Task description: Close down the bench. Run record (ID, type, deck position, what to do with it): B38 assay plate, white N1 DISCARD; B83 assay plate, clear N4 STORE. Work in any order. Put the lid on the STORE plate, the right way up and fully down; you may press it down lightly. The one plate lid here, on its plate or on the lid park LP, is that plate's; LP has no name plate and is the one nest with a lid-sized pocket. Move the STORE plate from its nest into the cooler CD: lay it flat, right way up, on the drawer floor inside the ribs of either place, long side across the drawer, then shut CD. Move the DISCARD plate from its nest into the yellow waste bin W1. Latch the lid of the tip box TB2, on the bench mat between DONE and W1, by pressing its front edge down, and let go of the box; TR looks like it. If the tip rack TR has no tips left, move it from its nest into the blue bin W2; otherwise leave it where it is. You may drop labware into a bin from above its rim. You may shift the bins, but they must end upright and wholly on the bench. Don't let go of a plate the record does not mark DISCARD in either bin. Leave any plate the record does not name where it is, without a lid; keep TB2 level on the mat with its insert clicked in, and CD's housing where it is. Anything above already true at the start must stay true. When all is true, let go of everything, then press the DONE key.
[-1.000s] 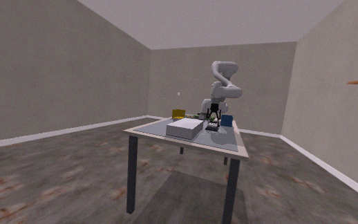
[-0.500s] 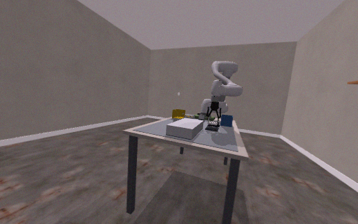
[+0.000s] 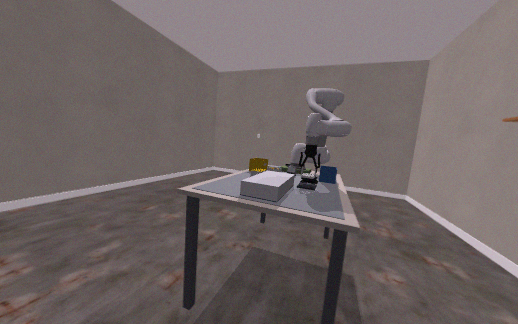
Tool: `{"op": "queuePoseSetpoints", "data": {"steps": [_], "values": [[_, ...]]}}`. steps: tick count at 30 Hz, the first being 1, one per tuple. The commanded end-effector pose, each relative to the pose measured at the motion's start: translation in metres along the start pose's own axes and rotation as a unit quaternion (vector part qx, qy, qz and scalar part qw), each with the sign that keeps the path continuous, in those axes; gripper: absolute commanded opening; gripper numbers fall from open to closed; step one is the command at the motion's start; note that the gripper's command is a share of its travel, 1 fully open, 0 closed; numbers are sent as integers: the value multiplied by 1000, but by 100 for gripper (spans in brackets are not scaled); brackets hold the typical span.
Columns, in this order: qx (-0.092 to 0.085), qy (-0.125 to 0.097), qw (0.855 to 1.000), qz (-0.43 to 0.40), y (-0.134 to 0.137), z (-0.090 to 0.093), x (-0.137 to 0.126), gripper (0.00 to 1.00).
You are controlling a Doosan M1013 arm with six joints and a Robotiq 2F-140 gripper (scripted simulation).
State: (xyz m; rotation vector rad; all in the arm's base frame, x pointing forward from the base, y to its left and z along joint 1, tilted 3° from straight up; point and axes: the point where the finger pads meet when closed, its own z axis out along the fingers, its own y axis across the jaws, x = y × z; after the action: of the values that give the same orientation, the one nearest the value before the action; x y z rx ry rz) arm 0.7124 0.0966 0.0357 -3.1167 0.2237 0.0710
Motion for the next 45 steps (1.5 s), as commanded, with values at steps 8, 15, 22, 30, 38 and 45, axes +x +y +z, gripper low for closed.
{"op": "queuePoseSetpoints", "data": {"steps": [8, 15, 22, 30, 38, 45], "values": [[0, 0, 1000, 0, 0, -14, 0, 0], [0, 0, 1000, 0, 0, -21, 0, 0], [0, 0, 1000, 0, 0, -30, 0, 0], [0, 0, 1000, 0, 0, -38, 0, 0], [0, 0, 1000, 0, 0, -49, 0, 0], [0, 0, 1000, 0, 0, -56, 0, 0]]}}
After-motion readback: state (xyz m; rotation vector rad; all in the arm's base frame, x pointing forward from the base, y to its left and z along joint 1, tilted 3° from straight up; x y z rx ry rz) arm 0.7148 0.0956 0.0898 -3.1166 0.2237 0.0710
